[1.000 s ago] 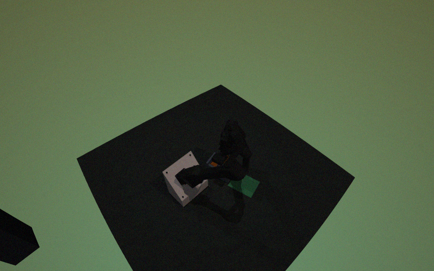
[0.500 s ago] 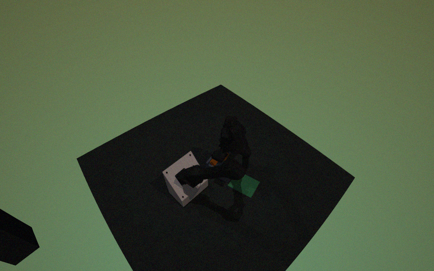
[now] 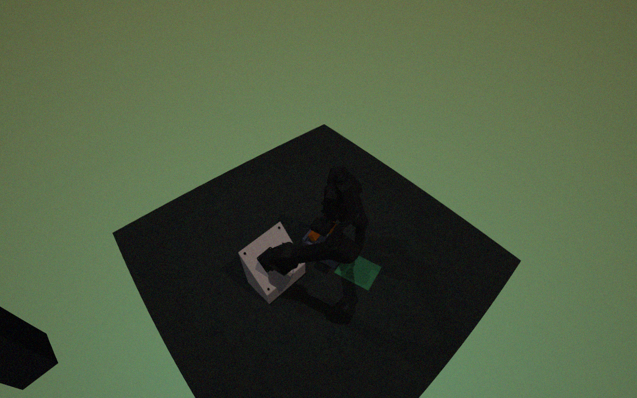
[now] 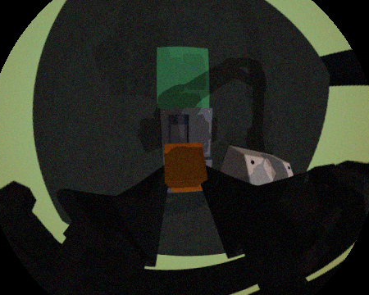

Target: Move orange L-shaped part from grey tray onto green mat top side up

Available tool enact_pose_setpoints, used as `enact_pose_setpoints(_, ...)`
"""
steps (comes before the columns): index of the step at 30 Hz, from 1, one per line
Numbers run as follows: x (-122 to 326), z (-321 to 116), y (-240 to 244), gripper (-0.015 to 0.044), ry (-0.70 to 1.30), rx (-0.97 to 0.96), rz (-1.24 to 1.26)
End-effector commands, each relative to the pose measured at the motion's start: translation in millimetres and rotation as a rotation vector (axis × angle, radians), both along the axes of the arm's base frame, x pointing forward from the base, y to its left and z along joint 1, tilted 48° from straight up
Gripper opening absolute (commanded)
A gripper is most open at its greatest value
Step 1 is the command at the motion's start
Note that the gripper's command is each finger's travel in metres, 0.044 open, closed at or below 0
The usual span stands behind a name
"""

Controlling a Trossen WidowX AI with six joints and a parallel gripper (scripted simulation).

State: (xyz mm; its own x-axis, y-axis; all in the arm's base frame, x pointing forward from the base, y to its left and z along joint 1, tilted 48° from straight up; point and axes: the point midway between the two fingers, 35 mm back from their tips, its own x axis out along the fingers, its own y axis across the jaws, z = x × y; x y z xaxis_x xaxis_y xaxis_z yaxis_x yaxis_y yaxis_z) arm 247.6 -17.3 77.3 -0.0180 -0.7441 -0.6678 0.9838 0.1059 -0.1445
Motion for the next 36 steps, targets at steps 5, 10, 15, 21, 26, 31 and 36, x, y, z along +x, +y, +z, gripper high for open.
enact_pose_setpoints(5,1.9,8.9,-2.5,0.0,-0.004,0.004,-0.004)
enact_pose_setpoints(10,3.4,23.9,-19.4,0.0,-0.004,0.003,-0.004)
enact_pose_setpoints(15,4.9,41.0,-35.7,0.0,-0.004,0.002,-0.004)
enact_pose_setpoints(21,7.1,61.0,-53.8,0.0,-0.005,0.001,-0.004)
enact_pose_setpoints(26,9.2,77.3,-68.4,0.0,-0.005,0.0,-0.004)
enact_pose_setpoints(31,11.3,93.7,-83.0,0.0,-0.006,0.0,-0.004)
enact_pose_setpoints(36,13.3,110.0,-97.4,0.0,-0.006,-0.001,-0.004)
